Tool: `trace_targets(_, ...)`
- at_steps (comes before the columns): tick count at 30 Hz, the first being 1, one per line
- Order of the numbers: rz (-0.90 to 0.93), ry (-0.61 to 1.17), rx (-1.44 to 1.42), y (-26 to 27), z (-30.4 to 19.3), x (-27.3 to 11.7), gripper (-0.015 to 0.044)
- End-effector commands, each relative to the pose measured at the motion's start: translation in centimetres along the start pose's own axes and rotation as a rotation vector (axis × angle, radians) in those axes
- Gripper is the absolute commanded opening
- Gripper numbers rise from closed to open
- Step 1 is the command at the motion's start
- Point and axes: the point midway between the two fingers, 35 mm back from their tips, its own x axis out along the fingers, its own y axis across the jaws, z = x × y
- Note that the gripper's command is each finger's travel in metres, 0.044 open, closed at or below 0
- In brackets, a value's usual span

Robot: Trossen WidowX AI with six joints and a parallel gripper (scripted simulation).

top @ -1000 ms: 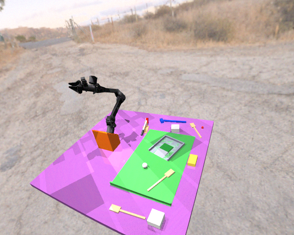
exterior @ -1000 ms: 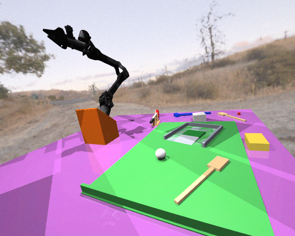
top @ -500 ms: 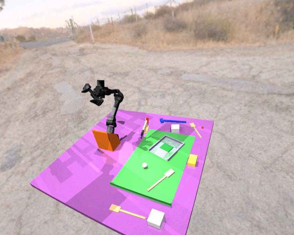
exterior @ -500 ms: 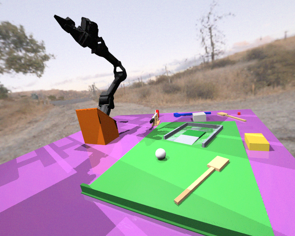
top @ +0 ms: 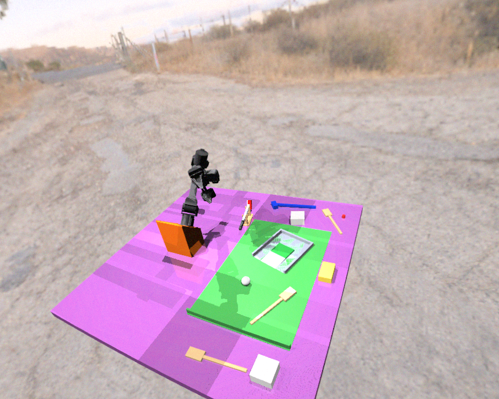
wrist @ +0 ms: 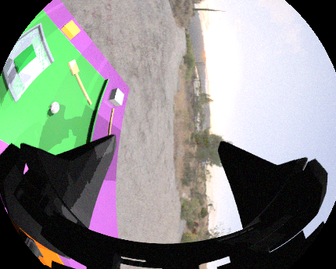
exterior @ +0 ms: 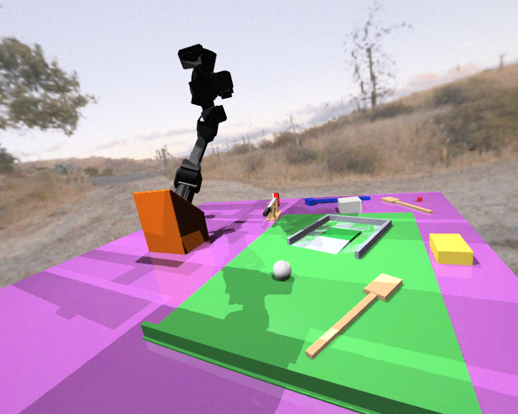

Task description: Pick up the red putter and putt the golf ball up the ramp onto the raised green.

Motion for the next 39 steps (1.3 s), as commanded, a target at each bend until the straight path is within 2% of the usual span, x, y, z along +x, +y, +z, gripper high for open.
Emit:
trace_targets(1,0.228,-0.108,-0.16,6.7,3.6,1.2,0.044)
trace_targets(6,0.481,-0.245,-0.342,14.7,6.9,0.7,0.044)
trace_targets(12,0.784,-0.419,-0.55,24.1,9.3,-2.2,0.044)
trace_targets(19,1.152,-0.636,-0.767,34.0,9.6,-8.5,0.044)
trace_targets(24,1.408,-0.781,-0.885,39.3,8.2,-14.0,0.044)
trace_targets(39,1.442,-0.8,-0.898,41.5,8.2,-13.7,0.044)
